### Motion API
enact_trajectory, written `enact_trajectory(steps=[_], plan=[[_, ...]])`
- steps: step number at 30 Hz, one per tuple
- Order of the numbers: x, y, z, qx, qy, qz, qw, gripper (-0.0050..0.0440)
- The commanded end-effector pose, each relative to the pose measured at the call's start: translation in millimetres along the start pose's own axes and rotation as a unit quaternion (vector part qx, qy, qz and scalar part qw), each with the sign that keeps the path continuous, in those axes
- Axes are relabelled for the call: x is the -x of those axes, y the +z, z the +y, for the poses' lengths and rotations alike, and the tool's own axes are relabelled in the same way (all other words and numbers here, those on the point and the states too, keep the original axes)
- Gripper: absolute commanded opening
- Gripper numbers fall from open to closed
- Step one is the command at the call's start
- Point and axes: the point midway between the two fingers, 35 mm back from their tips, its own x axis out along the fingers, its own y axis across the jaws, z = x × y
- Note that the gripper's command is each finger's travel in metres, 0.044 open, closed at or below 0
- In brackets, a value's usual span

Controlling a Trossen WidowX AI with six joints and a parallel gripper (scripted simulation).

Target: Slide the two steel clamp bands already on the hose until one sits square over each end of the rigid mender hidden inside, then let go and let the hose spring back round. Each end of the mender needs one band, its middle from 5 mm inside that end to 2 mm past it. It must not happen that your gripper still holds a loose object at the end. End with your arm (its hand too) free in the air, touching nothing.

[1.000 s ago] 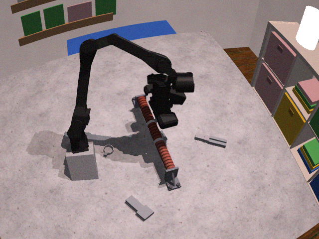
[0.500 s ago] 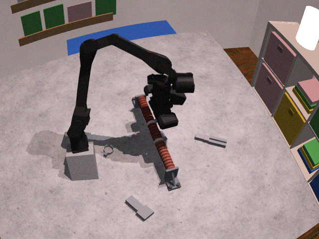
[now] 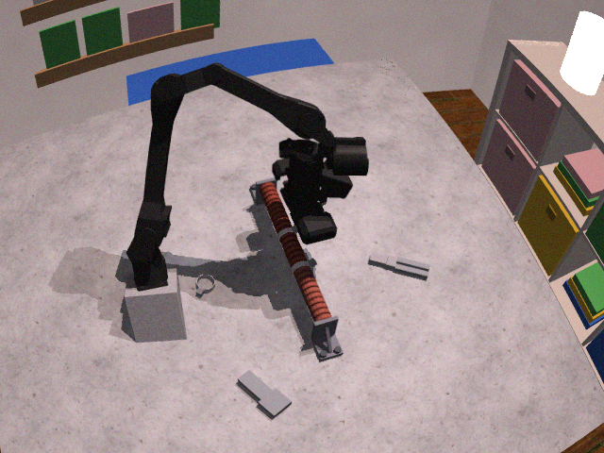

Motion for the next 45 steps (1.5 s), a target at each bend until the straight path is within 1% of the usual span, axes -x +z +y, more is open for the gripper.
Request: enact_trajectory(steps=[1,5,6,14,16,18,30,31,36,39,40,45], plan=[[8.2,2.2,-0.4,0.003,-0.002,-0.004,1.0,0.009],[43.9,1.7,0.3,0.003,-0.001,-0.004,1.0,0.009],[46.6,1.5,0.4,0.003,-0.001,-0.004,1.0,0.009],[46.6,1.5,0.4,0.003,-0.001,-0.004,1.0,0.009],[42.8,1.0,0.4,0.0,0.002,-0.003,1.0,0.0138],[42.8,1.0,0.4,0.0,0.002,-0.003,1.0,0.0138],[43.2,1.2,0.5,0.0,0.002,-0.003,1.0,0.0426],[43.2,1.2,0.5,0.0,0.002,-0.003,1.0,0.044],[45.5,1.3,0.5,0.0,0.002,-0.003,1.0,0.044],[69.4,1.4,0.8,0.0,0.002,-0.003,1.0,0.044],[71.6,1.3,0.9,0.0,0.002,-0.003,1.0,0.044],[71.6,1.3,0.9,0.0,0.002,-0.003,1.0,0.044]])
